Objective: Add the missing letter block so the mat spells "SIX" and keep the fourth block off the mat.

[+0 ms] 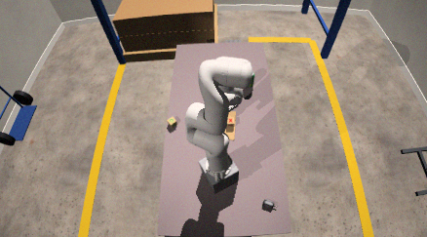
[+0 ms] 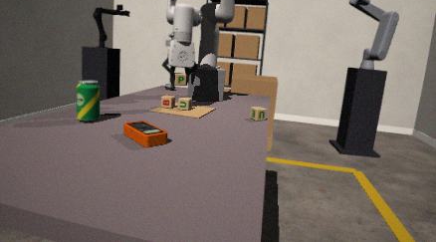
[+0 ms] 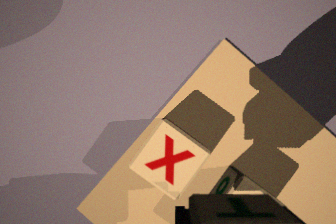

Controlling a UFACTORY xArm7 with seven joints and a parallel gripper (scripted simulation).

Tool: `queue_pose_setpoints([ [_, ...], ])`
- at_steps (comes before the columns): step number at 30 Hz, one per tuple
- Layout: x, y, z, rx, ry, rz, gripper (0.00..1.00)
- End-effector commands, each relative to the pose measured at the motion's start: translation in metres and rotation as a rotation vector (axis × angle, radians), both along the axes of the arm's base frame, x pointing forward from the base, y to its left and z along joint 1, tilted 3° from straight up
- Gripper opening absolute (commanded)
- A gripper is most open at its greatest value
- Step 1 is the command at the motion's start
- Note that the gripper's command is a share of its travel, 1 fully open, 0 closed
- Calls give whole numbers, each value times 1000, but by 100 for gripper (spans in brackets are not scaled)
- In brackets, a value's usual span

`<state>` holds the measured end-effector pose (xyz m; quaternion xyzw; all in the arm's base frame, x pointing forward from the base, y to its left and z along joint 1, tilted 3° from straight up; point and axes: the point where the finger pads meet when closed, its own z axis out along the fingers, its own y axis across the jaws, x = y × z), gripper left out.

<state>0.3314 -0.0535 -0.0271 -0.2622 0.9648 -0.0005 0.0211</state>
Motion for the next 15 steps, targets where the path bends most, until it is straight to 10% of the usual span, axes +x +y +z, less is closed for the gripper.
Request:
queue_pose_setpoints([
  [1,3,13,1,-1,-5,139,44],
  [15,4,51,3,-14,-13,505,44],
])
